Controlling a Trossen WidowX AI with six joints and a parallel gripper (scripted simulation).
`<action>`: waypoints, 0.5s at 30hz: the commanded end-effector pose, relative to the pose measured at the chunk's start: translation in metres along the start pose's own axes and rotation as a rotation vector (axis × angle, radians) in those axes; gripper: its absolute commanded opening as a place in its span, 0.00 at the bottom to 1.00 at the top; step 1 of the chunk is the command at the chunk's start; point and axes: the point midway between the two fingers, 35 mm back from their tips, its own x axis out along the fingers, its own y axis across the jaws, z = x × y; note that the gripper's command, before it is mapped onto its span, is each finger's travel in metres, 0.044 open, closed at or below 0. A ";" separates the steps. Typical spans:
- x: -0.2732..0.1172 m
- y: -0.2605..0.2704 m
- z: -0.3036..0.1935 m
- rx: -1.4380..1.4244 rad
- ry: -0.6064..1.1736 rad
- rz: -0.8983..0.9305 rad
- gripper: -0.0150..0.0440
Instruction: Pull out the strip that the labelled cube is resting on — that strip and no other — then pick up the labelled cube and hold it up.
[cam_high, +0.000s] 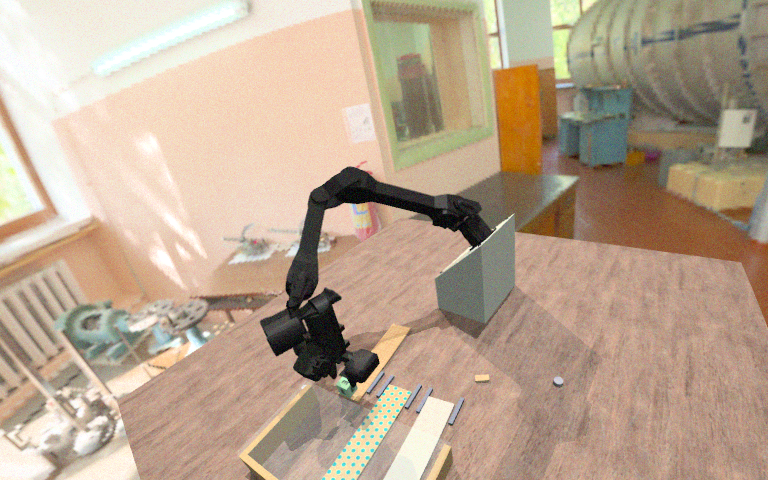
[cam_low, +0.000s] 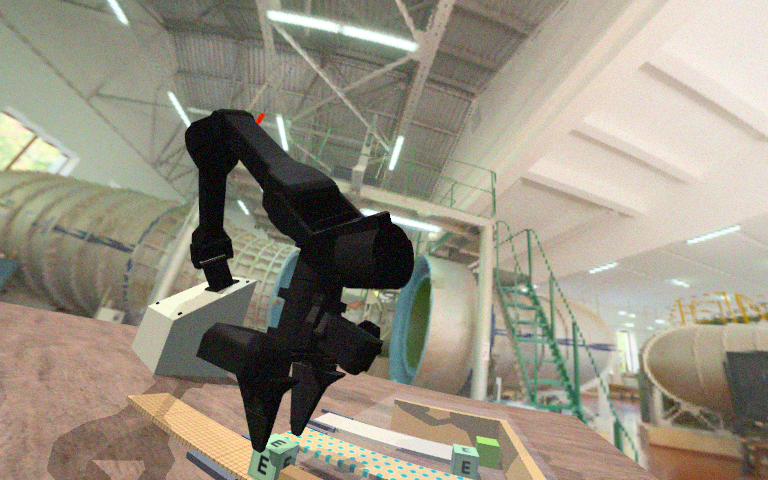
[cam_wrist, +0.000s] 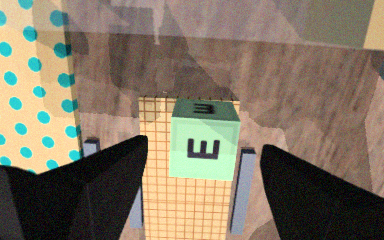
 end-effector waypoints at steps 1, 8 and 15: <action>0.006 0.001 -0.001 -0.005 0.001 -0.001 0.68; 0.018 0.001 -0.001 -0.006 0.001 -0.001 0.68; 0.027 0.001 -0.002 -0.006 0.002 -0.002 0.68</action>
